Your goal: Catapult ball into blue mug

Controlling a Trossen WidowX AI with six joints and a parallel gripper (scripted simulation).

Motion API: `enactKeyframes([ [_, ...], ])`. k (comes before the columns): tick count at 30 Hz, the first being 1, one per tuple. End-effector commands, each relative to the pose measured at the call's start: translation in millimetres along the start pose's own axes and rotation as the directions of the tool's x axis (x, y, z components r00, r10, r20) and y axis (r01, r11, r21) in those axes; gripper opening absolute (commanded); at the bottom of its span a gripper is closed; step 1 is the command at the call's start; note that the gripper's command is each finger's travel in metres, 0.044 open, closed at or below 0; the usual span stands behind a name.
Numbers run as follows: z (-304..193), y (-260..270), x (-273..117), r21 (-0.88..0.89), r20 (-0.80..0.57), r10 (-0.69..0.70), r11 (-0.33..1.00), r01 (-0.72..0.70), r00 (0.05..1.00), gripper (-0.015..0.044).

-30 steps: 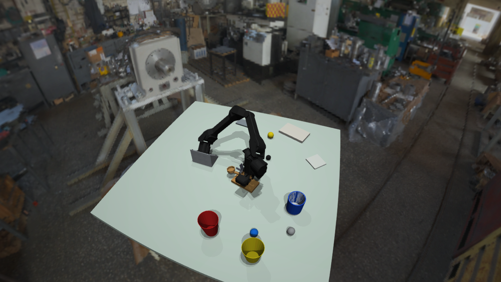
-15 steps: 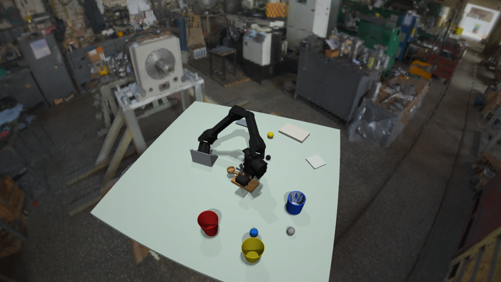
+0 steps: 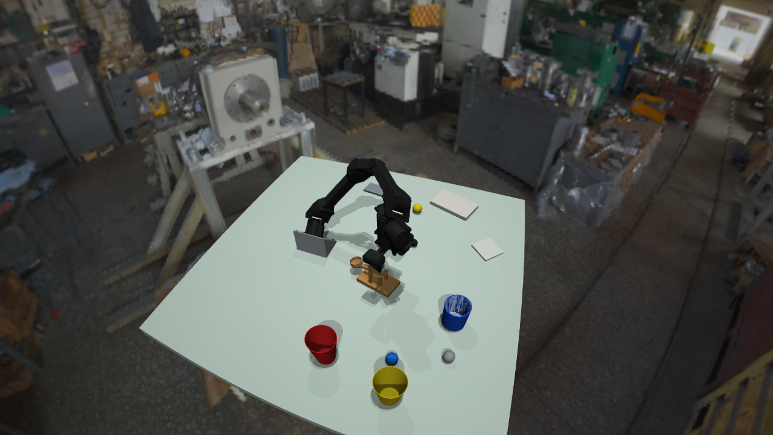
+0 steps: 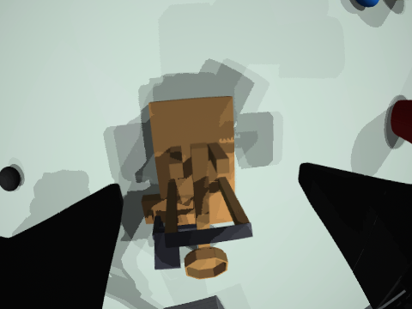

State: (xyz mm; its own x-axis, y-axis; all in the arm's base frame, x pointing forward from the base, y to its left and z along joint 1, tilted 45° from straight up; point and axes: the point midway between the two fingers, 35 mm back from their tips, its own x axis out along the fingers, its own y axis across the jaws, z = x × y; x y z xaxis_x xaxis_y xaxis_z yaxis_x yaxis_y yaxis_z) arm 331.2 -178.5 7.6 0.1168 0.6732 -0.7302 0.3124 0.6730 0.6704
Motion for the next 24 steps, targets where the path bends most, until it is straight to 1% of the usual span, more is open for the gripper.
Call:
enactKeyframes([
  [1,-0.8,1.9,8.3,0.002,-0.021,0.006,1.0,-0.006,1.0,0.044],
  [3,-0.8,1.9,8.3,0.002,-0.021,0.006,1.0,-0.006,1.0,0.044],
  [6,-8.3,1.9,-1.9,0.005,-0.035,0.01,1.0,-0.01,0.999,0.044],
  [8,-8.1,1.9,0.1,0.005,-0.035,0.01,1.0,-0.01,0.999,0.044],
  [13,-9.5,2.6,43.2,0.005,-0.034,0.011,1.0,-0.011,0.999,0.044],
  [24,-9.2,2.7,53.8,0.005,-0.034,0.011,1.0,-0.011,0.999,0.044],
])
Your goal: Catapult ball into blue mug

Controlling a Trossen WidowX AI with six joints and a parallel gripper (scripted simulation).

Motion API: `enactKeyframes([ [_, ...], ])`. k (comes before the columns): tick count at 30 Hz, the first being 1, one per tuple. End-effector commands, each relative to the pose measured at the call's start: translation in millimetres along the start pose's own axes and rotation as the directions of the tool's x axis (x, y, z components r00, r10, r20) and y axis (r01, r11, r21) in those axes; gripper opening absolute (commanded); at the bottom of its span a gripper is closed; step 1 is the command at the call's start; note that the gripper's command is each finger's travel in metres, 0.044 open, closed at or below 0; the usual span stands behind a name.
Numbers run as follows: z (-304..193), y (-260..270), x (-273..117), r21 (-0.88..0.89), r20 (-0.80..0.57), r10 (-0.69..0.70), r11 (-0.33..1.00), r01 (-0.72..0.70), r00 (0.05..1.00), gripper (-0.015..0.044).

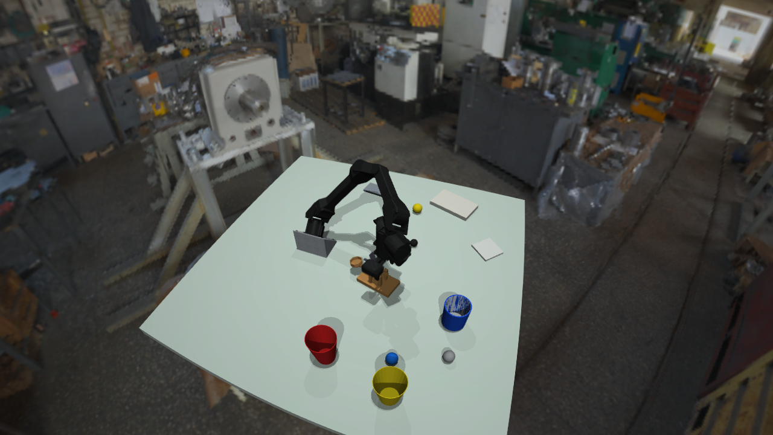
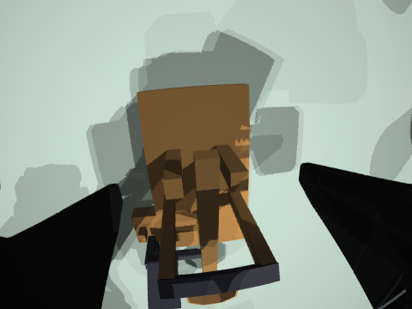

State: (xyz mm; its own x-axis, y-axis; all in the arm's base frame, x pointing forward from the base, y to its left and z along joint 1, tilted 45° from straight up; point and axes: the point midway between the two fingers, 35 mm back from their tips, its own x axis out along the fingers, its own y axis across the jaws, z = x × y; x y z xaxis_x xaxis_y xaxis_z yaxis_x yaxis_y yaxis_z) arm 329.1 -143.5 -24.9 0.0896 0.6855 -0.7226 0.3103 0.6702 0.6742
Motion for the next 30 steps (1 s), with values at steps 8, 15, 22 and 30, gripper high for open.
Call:
enactKeyframes([
  [8,0.2,1.7,19.8,0.006,-0.003,0.007,1.0,-0.007,1.0,0.044],
  [15,0.4,2.0,31.2,0.006,-0.003,0.007,1.0,-0.007,1.0,0.044],
  [22,0.1,2.4,42.6,0.006,-0.004,0.008,1.0,-0.008,1.0,0.044],
  [30,-0.4,2.8,51.3,0.005,-0.004,0.009,1.0,-0.009,1.0,0.044],
])
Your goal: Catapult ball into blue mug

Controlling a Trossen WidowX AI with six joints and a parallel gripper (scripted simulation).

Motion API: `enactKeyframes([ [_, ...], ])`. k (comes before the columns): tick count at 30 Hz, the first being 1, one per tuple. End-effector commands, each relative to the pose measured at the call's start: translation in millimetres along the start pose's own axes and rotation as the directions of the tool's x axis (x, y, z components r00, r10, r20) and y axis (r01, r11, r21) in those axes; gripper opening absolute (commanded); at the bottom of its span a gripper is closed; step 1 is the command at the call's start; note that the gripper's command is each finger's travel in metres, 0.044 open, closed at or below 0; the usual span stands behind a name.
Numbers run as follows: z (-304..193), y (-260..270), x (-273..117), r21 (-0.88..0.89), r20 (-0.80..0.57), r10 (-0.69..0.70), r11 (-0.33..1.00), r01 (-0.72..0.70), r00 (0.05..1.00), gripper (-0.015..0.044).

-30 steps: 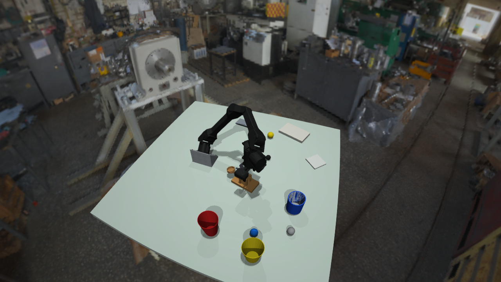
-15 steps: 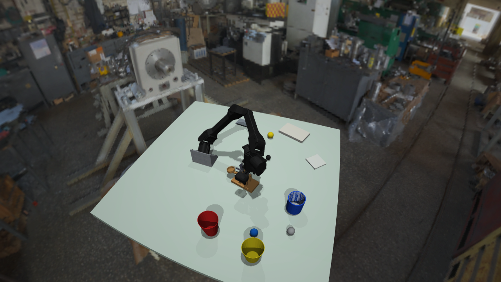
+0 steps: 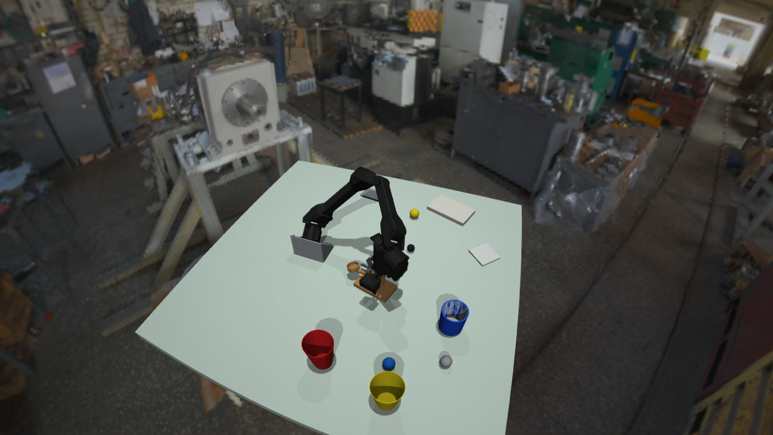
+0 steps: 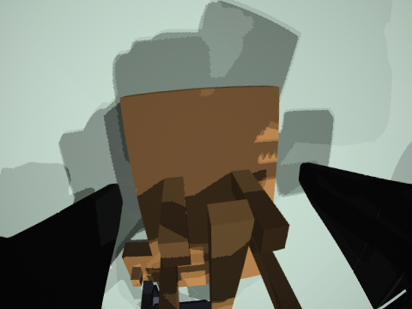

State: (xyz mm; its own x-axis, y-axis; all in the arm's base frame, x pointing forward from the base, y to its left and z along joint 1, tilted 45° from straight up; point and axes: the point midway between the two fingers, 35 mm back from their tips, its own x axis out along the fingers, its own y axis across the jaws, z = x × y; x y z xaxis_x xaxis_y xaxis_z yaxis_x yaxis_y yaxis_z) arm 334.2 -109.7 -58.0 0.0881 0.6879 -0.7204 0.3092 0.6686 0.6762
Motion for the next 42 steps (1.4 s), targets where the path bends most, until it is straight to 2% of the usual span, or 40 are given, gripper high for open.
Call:
enactKeyframes([
  [1,0.0,0.0,0.0,0.0,0.0,0.0,1.0,0.0,1.0,0.0414],
  [11,0.0,0.0,0.0,0.0,0.0,0.0,1.0,0.0,1.0,0.0151],
  [17,0.0,0.0,0.0,0.0,0.0,0.0,1.0,0.0,1.0,0.0111],
  [19,0.8,-0.3,-11.0,0.0,0.0,0.0,1.0,0.0,1.0,0.0059],
  [21,0.8,-0.5,-38.8,0.001,0.001,0.0,1.0,0.0,1.0,0.0006],
  [25,0.1,-0.3,-50.0,0.001,0.001,0.0,1.0,0.0,1.0,0.0],
  [42,0.9,0.5,-24.6,0.004,0.0,0.003,1.0,-0.003,1.0,0.0],
])
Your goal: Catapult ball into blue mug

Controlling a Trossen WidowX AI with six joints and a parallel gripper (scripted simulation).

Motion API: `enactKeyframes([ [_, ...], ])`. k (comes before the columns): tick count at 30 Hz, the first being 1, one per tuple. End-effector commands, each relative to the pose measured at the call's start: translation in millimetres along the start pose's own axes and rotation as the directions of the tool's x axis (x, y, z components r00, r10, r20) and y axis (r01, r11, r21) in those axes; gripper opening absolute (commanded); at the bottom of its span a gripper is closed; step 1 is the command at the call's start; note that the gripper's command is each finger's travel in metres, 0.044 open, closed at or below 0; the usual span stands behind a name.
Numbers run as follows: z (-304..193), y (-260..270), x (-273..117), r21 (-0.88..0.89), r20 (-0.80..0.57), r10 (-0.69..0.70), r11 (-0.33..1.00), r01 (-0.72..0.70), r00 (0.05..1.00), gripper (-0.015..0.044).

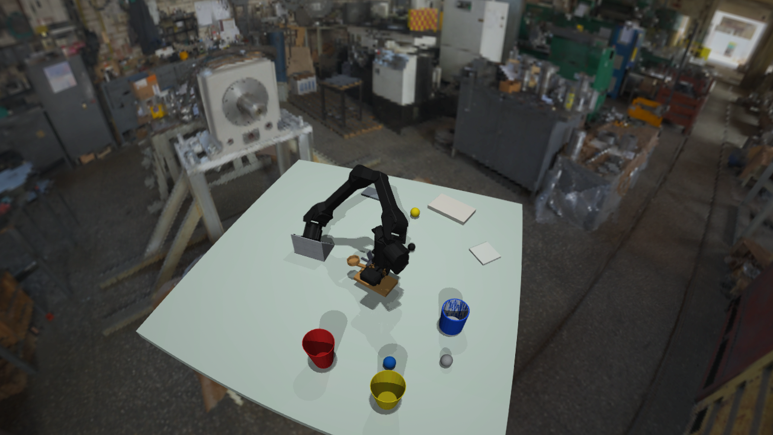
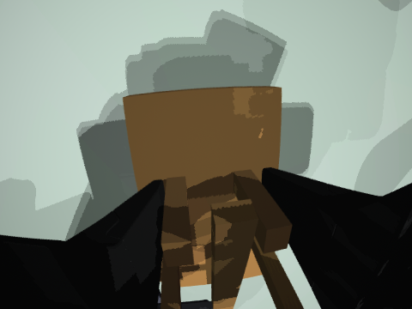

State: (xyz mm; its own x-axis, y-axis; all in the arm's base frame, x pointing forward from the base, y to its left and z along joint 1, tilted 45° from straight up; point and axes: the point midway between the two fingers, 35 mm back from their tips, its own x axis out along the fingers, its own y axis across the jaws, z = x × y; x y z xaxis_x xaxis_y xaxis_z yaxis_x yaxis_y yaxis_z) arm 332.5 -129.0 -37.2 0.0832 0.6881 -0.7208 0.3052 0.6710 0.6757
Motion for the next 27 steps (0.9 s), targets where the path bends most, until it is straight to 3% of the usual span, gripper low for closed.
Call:
enactKeyframes([
  [1,0.3,-0.1,5.5,0.008,0.004,0.005,1.0,-0.005,1.0,0.0],
  [22,-0.8,0.8,26.2,0.001,-0.001,0.002,1.0,-0.002,1.0,0.0],
  [27,-0.8,0.8,26.2,0.001,-0.001,0.002,1.0,-0.002,1.0,0.0131],
])
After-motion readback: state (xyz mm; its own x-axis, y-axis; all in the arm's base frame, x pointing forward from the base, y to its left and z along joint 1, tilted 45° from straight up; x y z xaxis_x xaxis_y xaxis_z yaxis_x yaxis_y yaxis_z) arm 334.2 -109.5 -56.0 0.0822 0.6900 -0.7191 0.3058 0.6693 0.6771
